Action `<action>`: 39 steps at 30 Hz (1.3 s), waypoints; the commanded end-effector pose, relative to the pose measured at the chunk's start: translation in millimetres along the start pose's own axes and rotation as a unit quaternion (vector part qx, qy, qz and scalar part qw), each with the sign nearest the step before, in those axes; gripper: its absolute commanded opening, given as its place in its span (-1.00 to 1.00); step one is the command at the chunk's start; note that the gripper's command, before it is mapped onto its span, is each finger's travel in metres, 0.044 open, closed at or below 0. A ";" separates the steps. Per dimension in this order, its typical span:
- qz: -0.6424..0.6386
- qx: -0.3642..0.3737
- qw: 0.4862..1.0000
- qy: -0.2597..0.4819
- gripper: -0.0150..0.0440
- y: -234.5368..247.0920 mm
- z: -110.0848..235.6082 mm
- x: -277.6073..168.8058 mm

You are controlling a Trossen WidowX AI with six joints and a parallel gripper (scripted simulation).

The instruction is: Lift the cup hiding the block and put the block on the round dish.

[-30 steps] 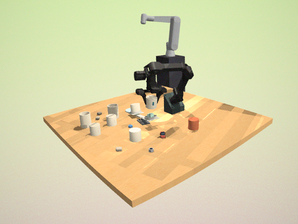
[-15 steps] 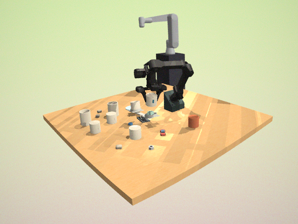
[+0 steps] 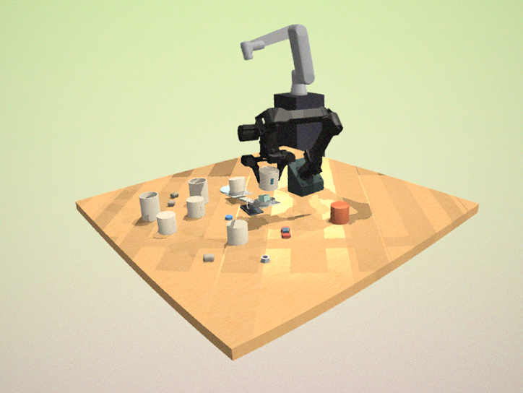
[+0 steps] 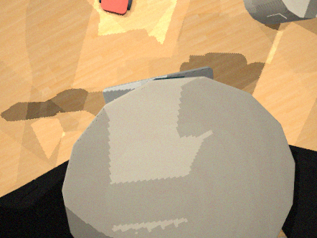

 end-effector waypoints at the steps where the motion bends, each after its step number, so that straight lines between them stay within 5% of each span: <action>1: 0.010 -0.004 1.000 0.003 -0.49 15.5 -7.5 10.3; 27: 0.060 0.015 0.998 0.004 -0.49 129.1 -73.6 34.0; 39: 0.062 0.016 0.998 0.003 -0.49 132.7 -107.2 33.8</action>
Point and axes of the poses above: the point midway between the two fingers, 35 mm back from their tips, its own z axis back along the fingers, its own y axis across the jaws, x = y × z, the point moved 2 cm from there along z, back along the fingers, and after that the axes turned 8 degrees about -z, right-handed, at the moved point
